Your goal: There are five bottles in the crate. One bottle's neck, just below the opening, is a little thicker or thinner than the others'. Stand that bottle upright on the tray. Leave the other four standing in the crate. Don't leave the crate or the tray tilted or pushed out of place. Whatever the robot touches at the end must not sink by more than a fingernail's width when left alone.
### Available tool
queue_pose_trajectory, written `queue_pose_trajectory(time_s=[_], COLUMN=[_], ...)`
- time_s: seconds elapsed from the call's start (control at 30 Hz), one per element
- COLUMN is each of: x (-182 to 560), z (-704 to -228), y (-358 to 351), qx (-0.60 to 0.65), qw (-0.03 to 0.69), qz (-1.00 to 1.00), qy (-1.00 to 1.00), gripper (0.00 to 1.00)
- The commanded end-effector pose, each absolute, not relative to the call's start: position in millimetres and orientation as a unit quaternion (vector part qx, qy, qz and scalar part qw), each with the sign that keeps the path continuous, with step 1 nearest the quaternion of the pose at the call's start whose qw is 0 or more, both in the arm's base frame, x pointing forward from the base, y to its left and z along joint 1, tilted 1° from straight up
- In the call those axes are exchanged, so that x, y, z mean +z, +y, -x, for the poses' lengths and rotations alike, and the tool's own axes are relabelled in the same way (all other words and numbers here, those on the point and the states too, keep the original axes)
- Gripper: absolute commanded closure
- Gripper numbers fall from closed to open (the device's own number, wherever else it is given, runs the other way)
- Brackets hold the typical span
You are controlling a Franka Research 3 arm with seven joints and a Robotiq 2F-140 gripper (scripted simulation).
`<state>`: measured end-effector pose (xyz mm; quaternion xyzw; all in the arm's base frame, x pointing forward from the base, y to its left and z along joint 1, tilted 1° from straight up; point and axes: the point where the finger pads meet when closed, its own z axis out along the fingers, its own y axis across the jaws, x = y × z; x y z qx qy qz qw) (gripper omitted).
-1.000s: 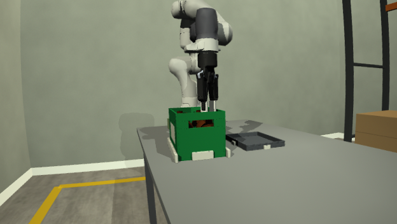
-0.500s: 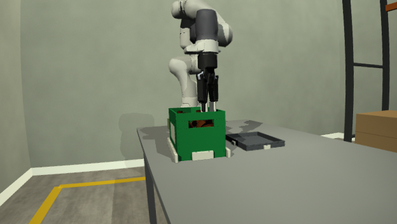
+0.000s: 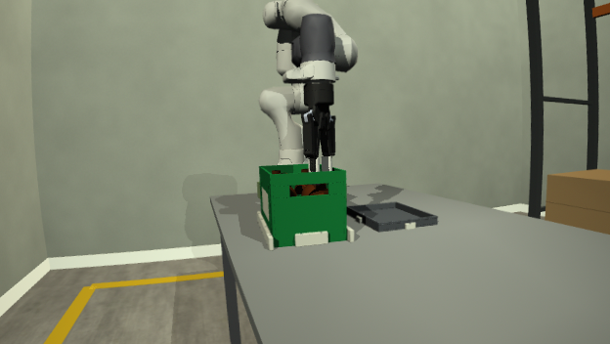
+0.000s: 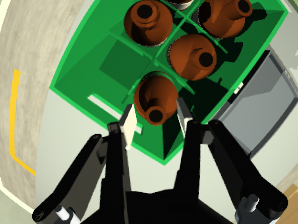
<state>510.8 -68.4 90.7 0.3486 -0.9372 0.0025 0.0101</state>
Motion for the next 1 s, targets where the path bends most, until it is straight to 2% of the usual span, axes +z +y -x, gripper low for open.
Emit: queue_pose_trajectory(time_s=[0.0, 0.63, 0.67, 0.97], x=[89.4, 89.4, 89.4, 89.4], z=[-510.3, -510.3, -510.3, -510.3], y=[-69.4, -69.4, -69.4, -69.4], qx=[0.002, 0.002, 0.002, 0.002], qw=[0.010, 0.010, 0.010, 0.010], qz=[-0.349, -0.349, -0.349, -0.349], qy=[-0.937, -0.937, -0.937, -0.937], gripper=[0.56, 0.56, 0.90, 0.90])
